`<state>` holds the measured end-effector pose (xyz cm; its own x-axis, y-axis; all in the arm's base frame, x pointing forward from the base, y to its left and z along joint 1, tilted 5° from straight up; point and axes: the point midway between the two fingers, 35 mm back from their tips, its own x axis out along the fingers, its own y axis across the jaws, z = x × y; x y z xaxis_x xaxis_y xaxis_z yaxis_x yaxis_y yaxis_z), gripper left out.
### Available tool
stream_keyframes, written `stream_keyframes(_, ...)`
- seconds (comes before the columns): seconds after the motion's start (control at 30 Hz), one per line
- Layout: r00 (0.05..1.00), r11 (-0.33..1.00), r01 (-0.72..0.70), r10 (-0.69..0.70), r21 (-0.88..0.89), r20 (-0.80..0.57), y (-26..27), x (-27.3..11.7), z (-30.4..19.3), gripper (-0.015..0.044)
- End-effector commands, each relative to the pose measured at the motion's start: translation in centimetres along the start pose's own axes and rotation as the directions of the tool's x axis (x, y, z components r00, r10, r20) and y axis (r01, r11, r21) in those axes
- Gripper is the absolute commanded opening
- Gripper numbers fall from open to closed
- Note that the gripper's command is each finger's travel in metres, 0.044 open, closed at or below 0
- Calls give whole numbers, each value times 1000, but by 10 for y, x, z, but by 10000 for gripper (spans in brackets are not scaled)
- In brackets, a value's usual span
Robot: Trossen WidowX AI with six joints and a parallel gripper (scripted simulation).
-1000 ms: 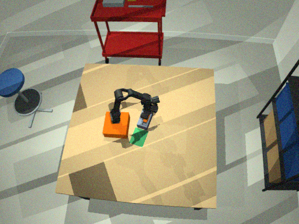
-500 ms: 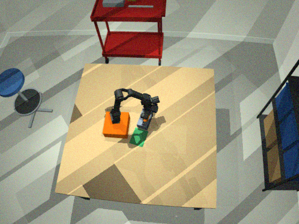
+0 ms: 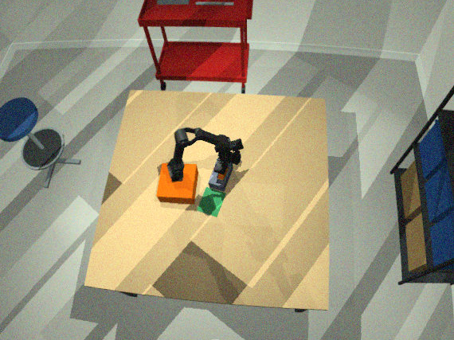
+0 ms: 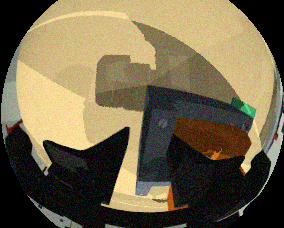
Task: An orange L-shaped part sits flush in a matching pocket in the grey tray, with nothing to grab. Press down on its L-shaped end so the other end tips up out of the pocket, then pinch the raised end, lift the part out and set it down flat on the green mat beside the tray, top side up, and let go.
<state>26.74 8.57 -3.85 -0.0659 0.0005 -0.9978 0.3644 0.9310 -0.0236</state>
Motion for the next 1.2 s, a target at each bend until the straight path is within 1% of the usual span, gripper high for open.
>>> stream_keyframes(0.0, 1000, 1000, -1, 1, 2, 6, 8, -8, 1, 180)
stream_keyframes(0.13, 1000, 1000, -1, 1, 2, 6, 8, -9, 1, 180)
stream_keyframes(0.2, 1000, 1000, -1, 1, 2, 6, 8, -19, 2, 180)
stream_keyframes(0.3, 1000, 1000, -1, 1, 2, 7, 5, -54, 5, 180)
stream_keyframes(0.37, 1000, 1000, -1, 1, 2, 7, -1, -89, 3, 180)
stream_keyframes(0.43, 1000, 1000, 0, 0, 2, 7, -4, -104, 1, 180)
stream_keyframes(1.17, 1000, 1000, 1, 0, 7, -2, -4, -100, 0, 180)
